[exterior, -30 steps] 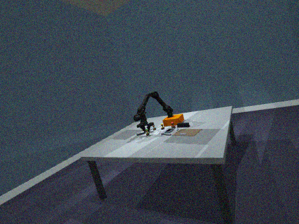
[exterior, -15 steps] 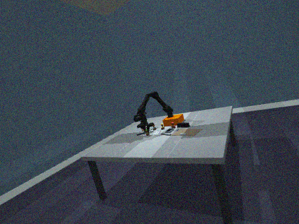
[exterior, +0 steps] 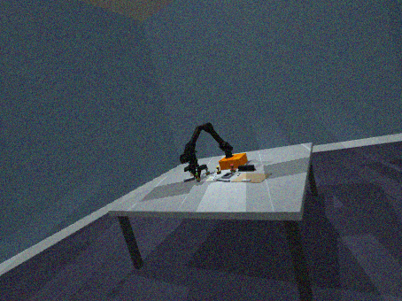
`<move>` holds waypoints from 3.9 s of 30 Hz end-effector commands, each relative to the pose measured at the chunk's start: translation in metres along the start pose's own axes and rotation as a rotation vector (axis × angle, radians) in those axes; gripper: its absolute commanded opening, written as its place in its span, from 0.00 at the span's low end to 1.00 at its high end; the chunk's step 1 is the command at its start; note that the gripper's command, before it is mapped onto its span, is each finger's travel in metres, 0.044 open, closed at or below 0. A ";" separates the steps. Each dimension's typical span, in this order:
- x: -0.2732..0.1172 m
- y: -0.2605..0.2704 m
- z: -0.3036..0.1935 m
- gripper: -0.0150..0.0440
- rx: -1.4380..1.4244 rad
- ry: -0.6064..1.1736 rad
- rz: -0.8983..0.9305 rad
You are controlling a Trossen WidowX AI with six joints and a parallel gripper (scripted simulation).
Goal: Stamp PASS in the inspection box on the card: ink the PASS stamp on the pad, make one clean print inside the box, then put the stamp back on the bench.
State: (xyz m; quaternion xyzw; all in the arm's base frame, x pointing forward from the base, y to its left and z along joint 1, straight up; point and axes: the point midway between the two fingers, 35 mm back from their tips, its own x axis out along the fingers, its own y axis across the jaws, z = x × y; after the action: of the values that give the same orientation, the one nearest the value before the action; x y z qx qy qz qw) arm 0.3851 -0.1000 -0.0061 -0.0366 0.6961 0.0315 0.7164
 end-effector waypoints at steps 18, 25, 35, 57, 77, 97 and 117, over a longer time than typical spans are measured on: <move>-0.011 0.000 0.001 0.25 0.000 -0.001 -0.003; -0.015 0.000 0.001 0.25 0.000 -0.002 -0.004; -0.020 0.000 0.001 0.25 0.000 -0.002 -0.005; -0.030 0.000 0.002 0.25 0.000 -0.002 -0.007; -0.040 0.000 0.001 0.25 0.000 -0.002 -0.009; -0.050 0.000 0.001 0.25 0.000 -0.002 -0.011; -0.060 0.001 0.000 0.25 0.000 -0.002 -0.013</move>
State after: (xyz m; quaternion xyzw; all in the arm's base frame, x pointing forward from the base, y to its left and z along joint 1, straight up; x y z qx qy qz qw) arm 0.3835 -0.0980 0.0510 -0.0410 0.6951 0.0310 0.7171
